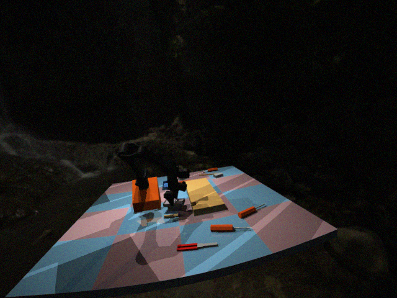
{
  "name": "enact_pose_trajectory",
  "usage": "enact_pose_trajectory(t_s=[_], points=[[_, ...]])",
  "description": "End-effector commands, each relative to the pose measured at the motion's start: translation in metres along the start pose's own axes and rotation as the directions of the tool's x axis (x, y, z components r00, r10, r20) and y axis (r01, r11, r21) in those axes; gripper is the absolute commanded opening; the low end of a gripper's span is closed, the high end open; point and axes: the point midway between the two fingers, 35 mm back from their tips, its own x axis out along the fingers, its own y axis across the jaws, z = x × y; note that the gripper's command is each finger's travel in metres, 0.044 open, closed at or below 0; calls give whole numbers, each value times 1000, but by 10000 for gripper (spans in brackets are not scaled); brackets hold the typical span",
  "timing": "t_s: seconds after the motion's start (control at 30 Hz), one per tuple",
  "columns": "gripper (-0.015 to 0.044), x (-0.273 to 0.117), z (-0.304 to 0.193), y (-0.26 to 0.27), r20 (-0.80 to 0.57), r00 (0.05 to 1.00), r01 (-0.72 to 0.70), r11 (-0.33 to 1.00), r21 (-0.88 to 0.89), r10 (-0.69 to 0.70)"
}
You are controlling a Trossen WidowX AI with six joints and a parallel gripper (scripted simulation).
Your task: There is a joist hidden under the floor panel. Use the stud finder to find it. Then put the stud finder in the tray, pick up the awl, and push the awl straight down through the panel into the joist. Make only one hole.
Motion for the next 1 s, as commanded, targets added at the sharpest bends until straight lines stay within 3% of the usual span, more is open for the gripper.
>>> enact_pose_trajectory(t_s=[0.0, 0.1, 0.5, 0.83, 0.97], points=[[440, 7, -3, 1, -11, 1000, 2, 1000, -11, -3], [361, 7, -3, 1, -11, 1000, 2, 1000, -11, -3], [281, 7, -3, 1, -11, 1000, 2, 1000, -11, -3], [19, -3, -3, 1, -11, 1000, 0, 1000, -11, -1], [0, -9, -4, 2, -11, 1000, 0, 1000, -11, 0]])
